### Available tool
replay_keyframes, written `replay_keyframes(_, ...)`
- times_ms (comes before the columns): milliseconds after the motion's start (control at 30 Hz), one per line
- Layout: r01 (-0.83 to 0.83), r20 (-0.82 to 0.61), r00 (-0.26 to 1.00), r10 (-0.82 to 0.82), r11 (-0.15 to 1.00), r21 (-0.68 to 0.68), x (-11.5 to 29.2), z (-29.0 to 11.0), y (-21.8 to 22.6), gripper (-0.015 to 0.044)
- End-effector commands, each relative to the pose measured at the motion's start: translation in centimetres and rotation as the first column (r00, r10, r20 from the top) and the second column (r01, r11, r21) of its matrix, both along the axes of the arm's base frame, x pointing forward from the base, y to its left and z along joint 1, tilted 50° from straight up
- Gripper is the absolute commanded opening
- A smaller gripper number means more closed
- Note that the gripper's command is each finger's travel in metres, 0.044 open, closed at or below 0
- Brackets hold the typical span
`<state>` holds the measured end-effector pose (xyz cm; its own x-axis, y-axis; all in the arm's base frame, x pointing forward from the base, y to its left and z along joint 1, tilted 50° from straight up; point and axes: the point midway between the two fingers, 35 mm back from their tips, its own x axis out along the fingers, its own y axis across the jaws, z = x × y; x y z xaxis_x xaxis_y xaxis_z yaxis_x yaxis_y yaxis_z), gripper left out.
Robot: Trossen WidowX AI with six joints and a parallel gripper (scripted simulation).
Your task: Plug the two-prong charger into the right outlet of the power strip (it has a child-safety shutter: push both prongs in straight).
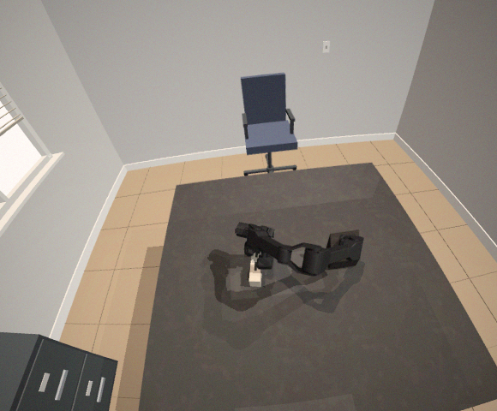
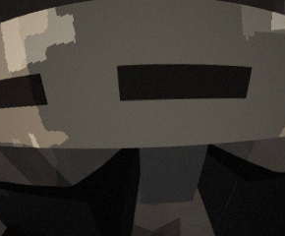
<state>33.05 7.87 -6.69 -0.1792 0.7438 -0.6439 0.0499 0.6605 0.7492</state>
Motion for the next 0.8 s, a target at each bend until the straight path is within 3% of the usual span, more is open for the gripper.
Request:
replay_keyframes(0, 0.001, 0.018, 1.000, -0.001, 1.000, -0.001, 0.35, -0.02, 0.00, 0.0000)
replay_keyframes(767, 0.001, 0.019, 1.000, -0.001, 1.000, -0.001, 0.55, 0.13, -0.16, 0.0000)
